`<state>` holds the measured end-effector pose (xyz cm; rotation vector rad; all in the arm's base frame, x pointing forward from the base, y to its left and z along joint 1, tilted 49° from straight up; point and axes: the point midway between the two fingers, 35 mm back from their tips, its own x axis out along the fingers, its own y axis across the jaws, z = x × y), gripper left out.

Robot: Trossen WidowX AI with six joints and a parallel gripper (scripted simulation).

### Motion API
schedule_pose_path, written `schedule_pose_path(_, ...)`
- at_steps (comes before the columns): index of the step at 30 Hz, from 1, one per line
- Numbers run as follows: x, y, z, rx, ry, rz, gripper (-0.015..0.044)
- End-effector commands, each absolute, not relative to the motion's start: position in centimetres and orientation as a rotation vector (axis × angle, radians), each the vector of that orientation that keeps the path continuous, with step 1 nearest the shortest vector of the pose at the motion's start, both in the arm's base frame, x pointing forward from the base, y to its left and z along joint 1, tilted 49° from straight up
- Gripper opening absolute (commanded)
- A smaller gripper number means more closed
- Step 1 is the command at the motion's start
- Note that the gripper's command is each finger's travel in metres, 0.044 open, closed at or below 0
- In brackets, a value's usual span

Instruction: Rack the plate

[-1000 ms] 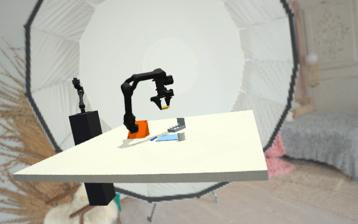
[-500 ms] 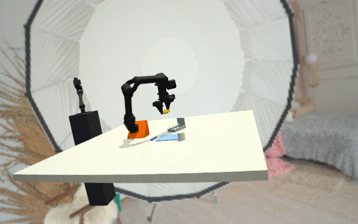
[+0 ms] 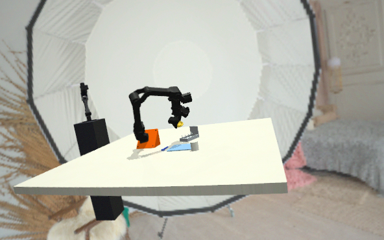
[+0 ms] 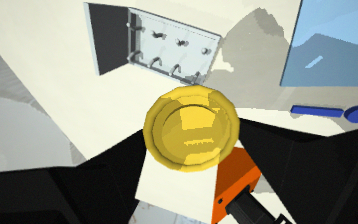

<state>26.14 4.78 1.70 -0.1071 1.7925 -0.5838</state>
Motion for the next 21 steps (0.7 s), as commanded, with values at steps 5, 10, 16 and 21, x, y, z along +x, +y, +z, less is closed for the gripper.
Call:
schedule_pose_path(5,25.9,4.0,0.2,-0.059,1.848,-0.320,0.0000)
schedule_pose_path(10,25.8,3.5,-0.6,-0.041,1.850,-0.170,0.0000)
schedule_pose_path(16,25.8,3.0,-1.4,-0.028,1.822,0.008,0.0000)
schedule_pose_path(21,25.8,2.6,-1.9,-0.027,1.775,0.152,0.0000)
